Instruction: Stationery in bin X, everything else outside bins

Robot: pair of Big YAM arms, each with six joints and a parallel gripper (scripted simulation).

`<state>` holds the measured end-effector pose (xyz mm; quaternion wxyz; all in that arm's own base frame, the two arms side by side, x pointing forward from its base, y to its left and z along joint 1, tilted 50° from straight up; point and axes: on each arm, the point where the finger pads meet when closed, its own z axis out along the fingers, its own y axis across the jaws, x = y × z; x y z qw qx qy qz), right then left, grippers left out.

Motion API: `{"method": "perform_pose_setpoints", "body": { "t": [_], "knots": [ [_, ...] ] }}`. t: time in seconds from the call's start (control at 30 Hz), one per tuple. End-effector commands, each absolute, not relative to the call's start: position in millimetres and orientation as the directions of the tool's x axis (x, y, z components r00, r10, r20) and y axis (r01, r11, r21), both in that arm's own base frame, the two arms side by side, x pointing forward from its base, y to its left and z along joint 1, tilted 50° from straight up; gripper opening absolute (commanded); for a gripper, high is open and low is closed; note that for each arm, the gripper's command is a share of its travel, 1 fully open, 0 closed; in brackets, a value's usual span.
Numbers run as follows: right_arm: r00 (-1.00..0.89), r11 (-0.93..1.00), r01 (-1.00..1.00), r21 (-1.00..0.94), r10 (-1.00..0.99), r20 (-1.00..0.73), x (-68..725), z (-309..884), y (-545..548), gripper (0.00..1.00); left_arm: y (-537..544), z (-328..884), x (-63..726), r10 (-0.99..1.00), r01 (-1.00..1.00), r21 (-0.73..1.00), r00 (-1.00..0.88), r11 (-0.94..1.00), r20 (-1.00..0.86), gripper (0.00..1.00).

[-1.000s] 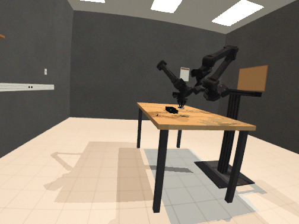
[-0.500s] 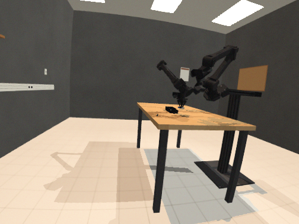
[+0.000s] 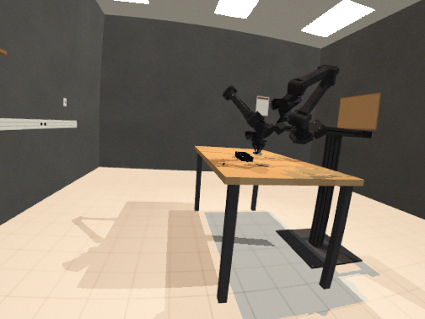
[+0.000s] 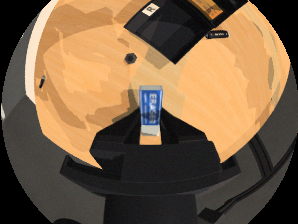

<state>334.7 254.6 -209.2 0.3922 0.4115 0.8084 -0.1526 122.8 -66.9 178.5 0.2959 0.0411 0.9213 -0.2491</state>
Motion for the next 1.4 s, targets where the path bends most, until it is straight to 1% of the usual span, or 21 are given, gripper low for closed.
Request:
{"method": "perform_pose_setpoints", "body": {
  "t": [0.0, 1.33, 1.37],
  "knots": [
    [-0.357, 0.629, 0.772, 0.093, 0.549, -0.755, 333.4, -210.9, 274.9, 0.18, -67.4, 177.2, 120.7, -0.097, 0.198, -0.45, -0.828, 0.871, -0.552, 1.0],
    [-0.35, 0.619, 0.78, 0.094, 0.556, -0.754, 338.0, -208.1, 264.7, 0.18, -67.4, 177.2, 120.7, -0.097, 0.198, -0.45, -0.828, 0.871, -0.552, 1.0],
    [-0.366, 0.631, 0.772, 0.076, 0.539, -0.759, 329.8, -216.0, 260.6, 0.18, -67.4, 177.2, 120.7, -0.097, 0.198, -0.45, -0.828, 0.871, -0.552, 1.0]
  ]
}}
